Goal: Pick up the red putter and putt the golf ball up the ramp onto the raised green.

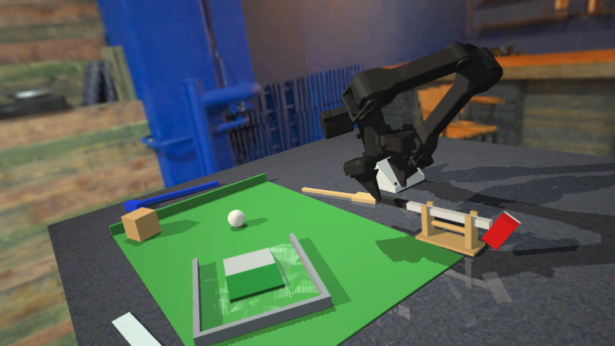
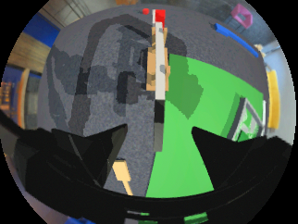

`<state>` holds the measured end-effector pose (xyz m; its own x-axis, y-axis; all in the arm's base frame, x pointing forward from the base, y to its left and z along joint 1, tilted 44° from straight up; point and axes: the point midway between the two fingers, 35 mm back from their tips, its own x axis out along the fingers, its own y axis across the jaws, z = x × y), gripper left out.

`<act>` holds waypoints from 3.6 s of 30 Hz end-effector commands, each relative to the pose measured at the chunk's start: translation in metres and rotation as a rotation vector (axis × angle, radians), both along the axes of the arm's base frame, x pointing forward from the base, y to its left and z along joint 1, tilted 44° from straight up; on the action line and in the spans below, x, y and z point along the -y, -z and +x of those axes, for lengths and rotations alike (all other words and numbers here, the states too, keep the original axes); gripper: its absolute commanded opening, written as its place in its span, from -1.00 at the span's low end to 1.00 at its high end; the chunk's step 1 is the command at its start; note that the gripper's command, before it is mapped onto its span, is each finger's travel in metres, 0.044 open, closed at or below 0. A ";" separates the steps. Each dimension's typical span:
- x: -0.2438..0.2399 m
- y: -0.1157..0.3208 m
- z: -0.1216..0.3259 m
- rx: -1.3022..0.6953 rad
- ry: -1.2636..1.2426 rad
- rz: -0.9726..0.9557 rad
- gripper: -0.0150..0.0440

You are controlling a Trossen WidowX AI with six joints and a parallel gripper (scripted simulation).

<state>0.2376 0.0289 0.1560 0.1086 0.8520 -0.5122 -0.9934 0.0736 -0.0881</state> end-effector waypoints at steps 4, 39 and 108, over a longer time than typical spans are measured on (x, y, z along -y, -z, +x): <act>-0.010 0.011 0.002 -0.005 -0.013 -0.015 1.00; -0.032 0.035 0.005 -0.004 -0.017 -0.018 0.11; 0.185 0.078 0.001 -1.135 0.968 -0.013 -0.49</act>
<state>0.2429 -0.1369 0.0924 0.1702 0.6885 -0.7050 -0.2391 0.7229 0.6482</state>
